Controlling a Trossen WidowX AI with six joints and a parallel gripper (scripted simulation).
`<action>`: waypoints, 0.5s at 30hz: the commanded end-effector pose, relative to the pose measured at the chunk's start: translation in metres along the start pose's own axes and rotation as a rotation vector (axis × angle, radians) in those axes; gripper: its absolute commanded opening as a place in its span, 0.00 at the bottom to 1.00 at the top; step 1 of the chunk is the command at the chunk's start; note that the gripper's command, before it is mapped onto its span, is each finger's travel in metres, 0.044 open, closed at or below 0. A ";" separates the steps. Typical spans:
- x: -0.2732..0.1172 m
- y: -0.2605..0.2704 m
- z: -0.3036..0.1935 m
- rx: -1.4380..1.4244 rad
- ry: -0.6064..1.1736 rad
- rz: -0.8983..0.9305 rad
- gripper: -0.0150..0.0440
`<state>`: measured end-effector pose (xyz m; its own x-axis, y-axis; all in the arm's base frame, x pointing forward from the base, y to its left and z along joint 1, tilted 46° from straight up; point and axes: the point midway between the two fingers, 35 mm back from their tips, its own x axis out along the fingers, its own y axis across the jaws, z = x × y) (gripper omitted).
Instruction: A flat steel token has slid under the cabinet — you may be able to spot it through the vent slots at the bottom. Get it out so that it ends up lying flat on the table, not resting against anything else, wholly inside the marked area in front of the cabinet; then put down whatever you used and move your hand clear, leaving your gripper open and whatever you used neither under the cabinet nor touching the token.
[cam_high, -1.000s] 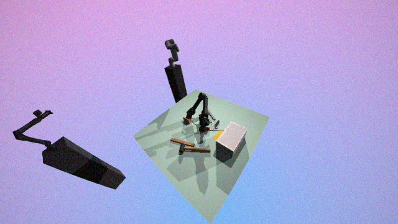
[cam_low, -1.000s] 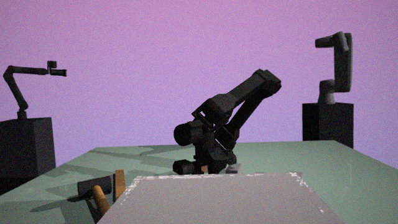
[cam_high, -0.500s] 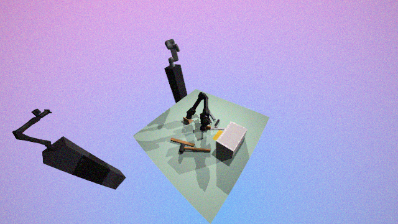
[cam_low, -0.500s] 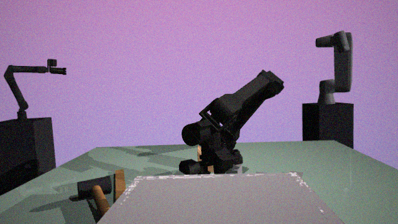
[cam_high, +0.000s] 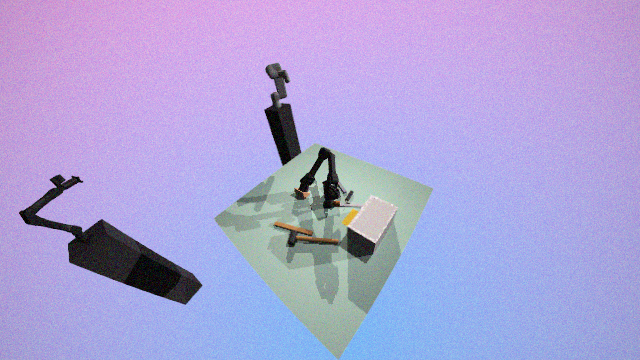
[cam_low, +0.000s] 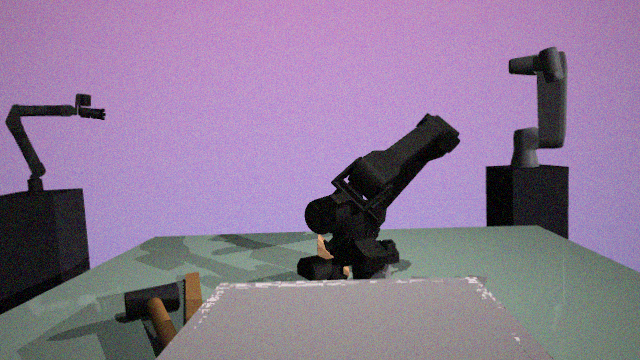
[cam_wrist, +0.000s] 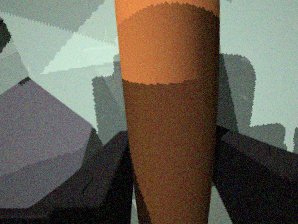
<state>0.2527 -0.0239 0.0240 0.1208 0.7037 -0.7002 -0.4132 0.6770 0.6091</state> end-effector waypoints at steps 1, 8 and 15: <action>-0.002 0.006 0.004 -0.011 -0.003 -0.004 0.25; -0.001 0.012 0.005 -0.011 -0.003 -0.004 0.25; -0.001 0.019 0.005 -0.011 -0.003 -0.004 0.25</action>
<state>0.2498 -0.0137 0.0338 0.1204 0.7037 -0.7003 -0.4138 0.6768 0.6089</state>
